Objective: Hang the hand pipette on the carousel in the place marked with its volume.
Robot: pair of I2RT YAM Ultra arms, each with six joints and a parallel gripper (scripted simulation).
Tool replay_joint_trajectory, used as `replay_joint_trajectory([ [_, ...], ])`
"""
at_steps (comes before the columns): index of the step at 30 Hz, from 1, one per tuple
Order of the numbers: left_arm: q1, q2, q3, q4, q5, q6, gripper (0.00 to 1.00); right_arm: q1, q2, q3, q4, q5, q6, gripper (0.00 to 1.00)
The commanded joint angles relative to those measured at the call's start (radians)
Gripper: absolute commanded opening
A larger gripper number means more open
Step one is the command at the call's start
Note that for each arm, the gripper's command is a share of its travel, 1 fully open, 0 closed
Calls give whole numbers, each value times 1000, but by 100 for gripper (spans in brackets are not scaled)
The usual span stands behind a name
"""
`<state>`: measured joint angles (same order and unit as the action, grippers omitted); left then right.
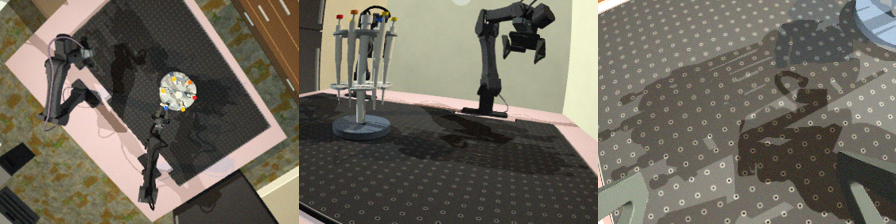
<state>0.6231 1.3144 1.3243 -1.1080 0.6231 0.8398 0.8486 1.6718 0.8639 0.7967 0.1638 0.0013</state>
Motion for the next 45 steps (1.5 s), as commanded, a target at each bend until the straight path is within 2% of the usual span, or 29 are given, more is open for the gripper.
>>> replay_joint_trajectory([
  [1, 9, 1, 15, 12, 21, 7, 100, -10, -47, 38, 26, -6, 9, 12],
  [12, 9, 1, 15, 12, 21, 7, 100, -11, -59, 42, -14, -7, 9, 12],
  [45, 9, 1, 15, 12, 21, 7, 100, -11, -63, 41, 8, -7, 9, 12],
])
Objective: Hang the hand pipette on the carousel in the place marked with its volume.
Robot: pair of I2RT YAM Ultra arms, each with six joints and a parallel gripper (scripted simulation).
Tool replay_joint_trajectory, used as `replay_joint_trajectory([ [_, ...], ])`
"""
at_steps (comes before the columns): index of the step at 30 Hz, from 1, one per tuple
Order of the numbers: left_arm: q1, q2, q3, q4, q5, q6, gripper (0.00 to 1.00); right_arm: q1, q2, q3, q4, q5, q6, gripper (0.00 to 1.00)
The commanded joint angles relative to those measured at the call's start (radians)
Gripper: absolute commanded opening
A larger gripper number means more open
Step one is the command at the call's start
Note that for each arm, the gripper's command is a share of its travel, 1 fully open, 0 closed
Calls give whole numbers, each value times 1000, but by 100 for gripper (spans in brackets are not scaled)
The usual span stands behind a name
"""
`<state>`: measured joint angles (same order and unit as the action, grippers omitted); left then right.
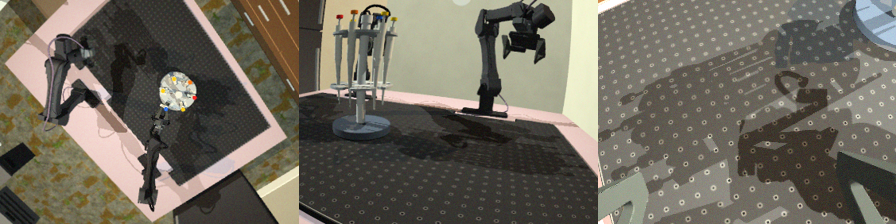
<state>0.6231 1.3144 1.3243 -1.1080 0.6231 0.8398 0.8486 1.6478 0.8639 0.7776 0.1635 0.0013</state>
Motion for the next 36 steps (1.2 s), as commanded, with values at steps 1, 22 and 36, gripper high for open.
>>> replay_joint_trajectory([
  [1, 9, 1, 15, 12, 21, 7, 100, -11, -39, 41, 27, -6, 9, 12],
  [22, 9, 1, 15, 12, 21, 7, 100, -17, -17, 48, 27, -14, 9, 12],
  [36, 9, 1, 15, 12, 21, 7, 100, -41, 59, 101, 28, -39, 10, 12],
])
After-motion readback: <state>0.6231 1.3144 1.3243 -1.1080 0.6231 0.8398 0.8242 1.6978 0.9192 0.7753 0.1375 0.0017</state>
